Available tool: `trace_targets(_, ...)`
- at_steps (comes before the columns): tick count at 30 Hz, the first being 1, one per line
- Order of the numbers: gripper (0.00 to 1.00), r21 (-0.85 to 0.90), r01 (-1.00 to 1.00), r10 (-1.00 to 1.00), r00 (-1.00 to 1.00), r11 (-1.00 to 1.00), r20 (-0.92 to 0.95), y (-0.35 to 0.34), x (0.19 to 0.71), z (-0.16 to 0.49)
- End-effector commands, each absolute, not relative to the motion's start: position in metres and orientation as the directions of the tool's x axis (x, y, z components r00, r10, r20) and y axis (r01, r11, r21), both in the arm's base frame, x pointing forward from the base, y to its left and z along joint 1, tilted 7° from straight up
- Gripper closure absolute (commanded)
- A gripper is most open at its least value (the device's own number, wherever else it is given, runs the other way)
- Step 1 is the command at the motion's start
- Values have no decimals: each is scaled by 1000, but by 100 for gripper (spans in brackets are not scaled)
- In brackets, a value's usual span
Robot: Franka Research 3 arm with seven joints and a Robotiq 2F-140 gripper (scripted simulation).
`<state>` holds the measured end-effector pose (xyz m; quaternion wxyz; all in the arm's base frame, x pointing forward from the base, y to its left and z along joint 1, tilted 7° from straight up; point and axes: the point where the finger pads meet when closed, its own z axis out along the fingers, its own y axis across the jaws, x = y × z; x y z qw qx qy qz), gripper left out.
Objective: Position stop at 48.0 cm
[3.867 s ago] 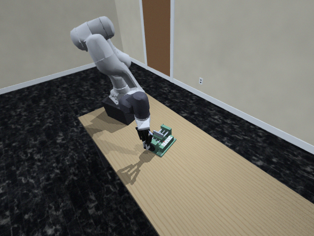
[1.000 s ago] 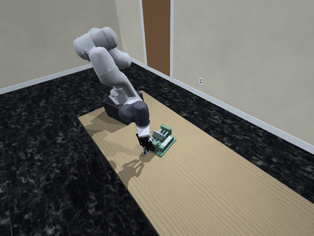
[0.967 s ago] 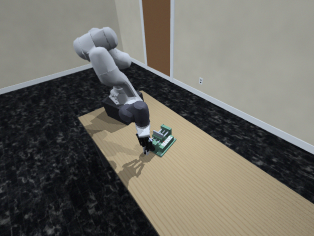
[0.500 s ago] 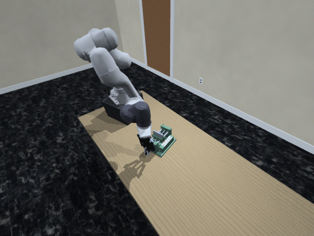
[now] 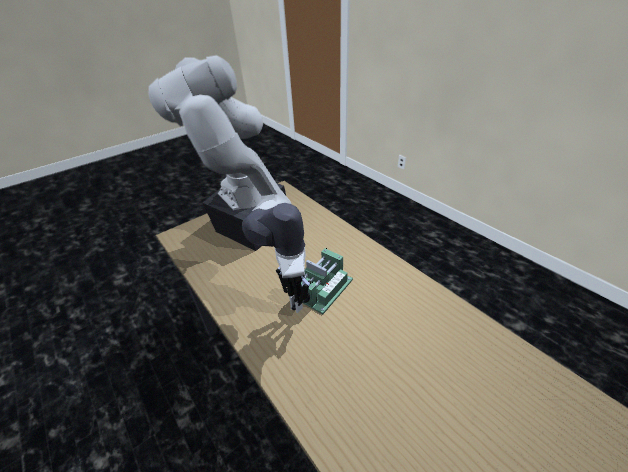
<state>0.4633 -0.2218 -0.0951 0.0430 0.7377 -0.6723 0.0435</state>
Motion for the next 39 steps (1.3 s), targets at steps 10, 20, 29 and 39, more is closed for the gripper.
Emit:
trace_targets(10,96,-4,-995,-988,95,-96,123,-220,477,-85)
trace_targets(20,96,-4,-995,-988,95,-96,123,-219,480,-79)
trace_targets(29,96,-4,-995,-988,95,-96,123,-218,481,-75)
trace_targets(39,96,-4,-995,-988,95,-96,123,-218,482,-71)
